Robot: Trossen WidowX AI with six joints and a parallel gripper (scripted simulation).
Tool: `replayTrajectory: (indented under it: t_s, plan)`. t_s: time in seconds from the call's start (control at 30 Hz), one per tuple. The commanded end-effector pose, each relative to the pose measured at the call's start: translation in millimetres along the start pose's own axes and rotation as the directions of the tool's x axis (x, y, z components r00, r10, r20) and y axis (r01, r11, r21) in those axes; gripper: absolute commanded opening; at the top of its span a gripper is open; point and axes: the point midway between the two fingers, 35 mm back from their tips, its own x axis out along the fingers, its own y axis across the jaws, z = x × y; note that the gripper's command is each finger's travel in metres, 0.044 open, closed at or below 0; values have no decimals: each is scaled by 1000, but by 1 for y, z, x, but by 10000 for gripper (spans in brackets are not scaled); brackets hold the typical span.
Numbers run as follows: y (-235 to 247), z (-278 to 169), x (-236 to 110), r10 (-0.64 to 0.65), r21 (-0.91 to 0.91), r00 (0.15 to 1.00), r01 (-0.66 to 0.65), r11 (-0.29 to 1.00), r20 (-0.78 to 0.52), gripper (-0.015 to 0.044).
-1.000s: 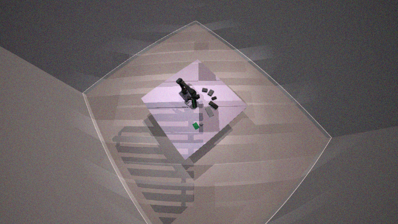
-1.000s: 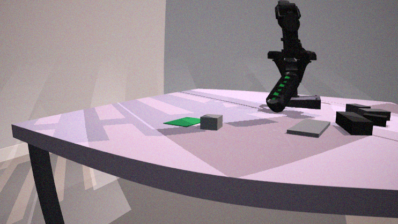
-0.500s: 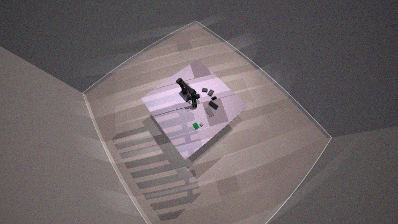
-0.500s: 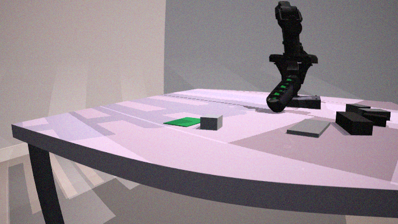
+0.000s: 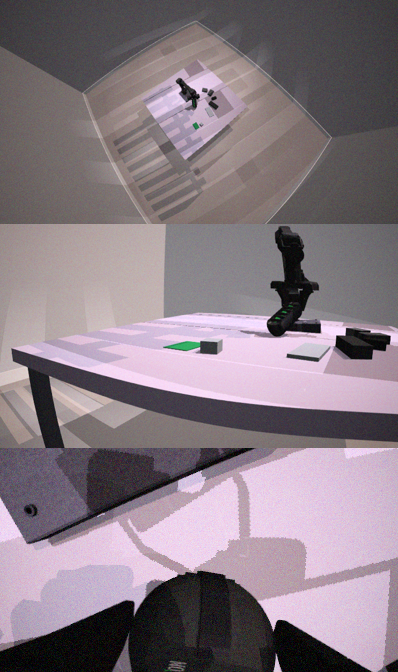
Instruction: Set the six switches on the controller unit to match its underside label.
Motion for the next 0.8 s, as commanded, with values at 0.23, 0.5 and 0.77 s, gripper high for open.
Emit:
replayTrajectory:
  t_s: [0.23, 0.5, 0.77]
  plan:
    - [3, 4, 9, 13, 10, 1000, -13, 1000, -10, 338]
    - [3, 7, 14, 13, 10, 1000, -13, 1000, -10, 338]
    - [3, 11, 19, 13, 10, 1000, -13, 1000, -9, 338]
